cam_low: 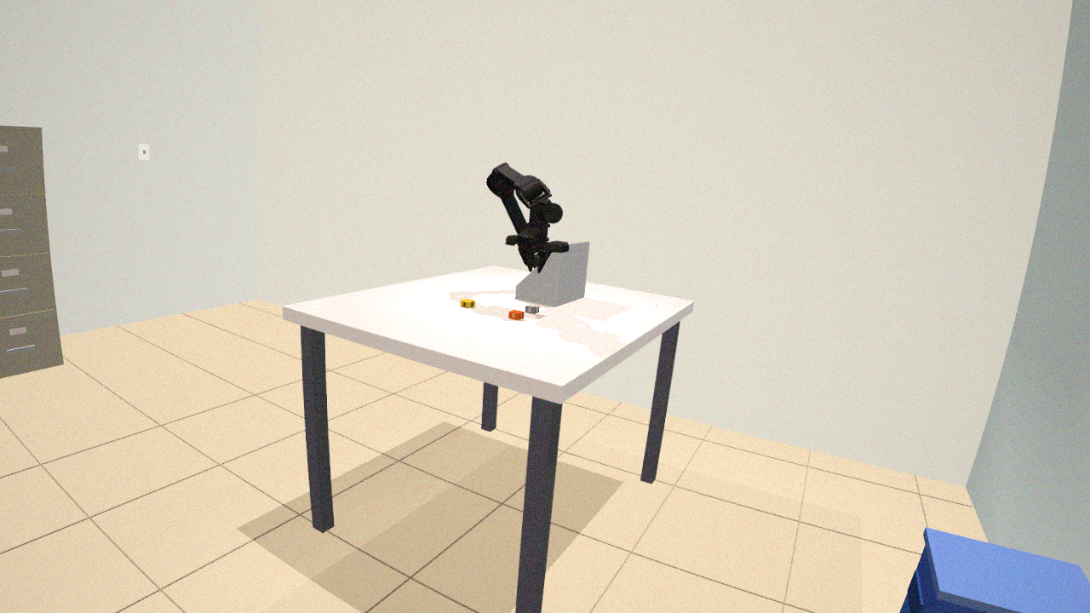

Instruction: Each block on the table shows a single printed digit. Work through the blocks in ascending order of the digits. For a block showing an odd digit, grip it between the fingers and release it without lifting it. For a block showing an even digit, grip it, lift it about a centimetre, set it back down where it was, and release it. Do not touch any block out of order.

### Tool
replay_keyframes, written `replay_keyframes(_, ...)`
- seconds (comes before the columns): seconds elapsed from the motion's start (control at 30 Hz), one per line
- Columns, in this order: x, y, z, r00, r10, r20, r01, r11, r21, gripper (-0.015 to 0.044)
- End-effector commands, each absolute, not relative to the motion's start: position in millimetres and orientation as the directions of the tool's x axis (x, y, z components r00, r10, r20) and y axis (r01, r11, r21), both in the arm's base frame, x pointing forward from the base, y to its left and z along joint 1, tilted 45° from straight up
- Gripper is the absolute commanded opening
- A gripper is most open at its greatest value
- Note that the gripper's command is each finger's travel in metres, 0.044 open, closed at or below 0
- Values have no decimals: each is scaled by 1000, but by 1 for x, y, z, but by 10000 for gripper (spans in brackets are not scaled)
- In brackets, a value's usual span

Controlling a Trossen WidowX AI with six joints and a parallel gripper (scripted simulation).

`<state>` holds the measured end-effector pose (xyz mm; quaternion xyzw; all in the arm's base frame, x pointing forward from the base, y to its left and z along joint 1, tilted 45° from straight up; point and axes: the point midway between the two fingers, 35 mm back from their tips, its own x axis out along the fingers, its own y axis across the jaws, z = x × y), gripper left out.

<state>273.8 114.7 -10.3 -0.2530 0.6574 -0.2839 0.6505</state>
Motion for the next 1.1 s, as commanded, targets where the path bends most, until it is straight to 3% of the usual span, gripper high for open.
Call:
replay_keyframes(0.0, 274, 116, -9, -26, -699, -714, 45, 713, -700, 120)
replay_keyframes(0.5, 375, 111, -6, -21, -700, -714, 49, 712, -700, 120)
replay_keyframes(0.87, 373, 53, -63, -20, -703, -711, 50, 710, -703, 400)
replay_keyframes(1.07, 373, 52, -64, -20, -703, -711, 50, 710, -703, 400)
